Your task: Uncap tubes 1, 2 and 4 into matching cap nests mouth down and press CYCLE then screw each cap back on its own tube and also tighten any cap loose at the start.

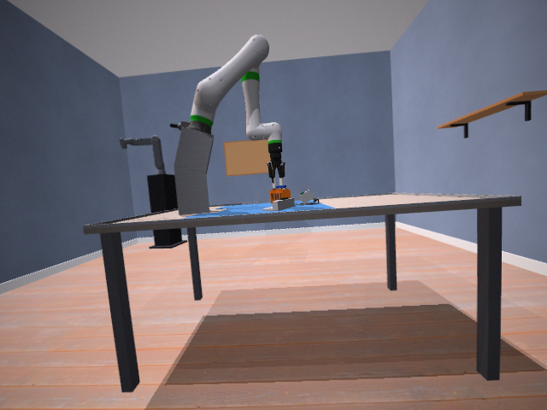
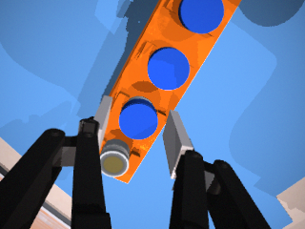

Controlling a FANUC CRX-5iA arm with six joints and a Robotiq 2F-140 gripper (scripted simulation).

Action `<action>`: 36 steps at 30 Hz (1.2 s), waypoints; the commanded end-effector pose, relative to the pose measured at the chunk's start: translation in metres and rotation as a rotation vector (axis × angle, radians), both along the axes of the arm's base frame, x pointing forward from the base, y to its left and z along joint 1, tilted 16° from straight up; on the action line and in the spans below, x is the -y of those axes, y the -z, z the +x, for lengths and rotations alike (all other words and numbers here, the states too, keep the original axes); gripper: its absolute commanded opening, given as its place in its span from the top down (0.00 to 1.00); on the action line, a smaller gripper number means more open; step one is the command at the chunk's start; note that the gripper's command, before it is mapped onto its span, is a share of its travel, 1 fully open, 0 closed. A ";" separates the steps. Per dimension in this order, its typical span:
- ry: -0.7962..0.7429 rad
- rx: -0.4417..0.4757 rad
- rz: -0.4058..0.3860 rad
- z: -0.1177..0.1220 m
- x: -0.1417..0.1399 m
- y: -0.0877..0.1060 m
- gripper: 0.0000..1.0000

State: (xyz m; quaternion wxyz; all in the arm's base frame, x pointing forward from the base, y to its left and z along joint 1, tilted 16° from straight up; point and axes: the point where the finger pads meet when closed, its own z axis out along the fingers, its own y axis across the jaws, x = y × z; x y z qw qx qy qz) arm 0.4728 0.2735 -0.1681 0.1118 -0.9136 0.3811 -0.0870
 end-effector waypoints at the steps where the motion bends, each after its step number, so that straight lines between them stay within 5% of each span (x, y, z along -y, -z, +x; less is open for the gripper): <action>1: 0.231 -0.029 0.049 0.000 0.000 0.000 0.65; 12: 0.757 -0.102 0.184 0.000 0.000 0.000 0.65; 18: 0.757 -0.102 0.184 0.001 0.000 0.000 0.65; 19: 0.757 -0.102 0.184 0.001 0.000 0.000 1.00; 33: 0.757 -0.102 0.184 0.001 0.000 0.000 1.00; 36: 0.613 -0.082 0.147 0.001 0.000 0.000 1.00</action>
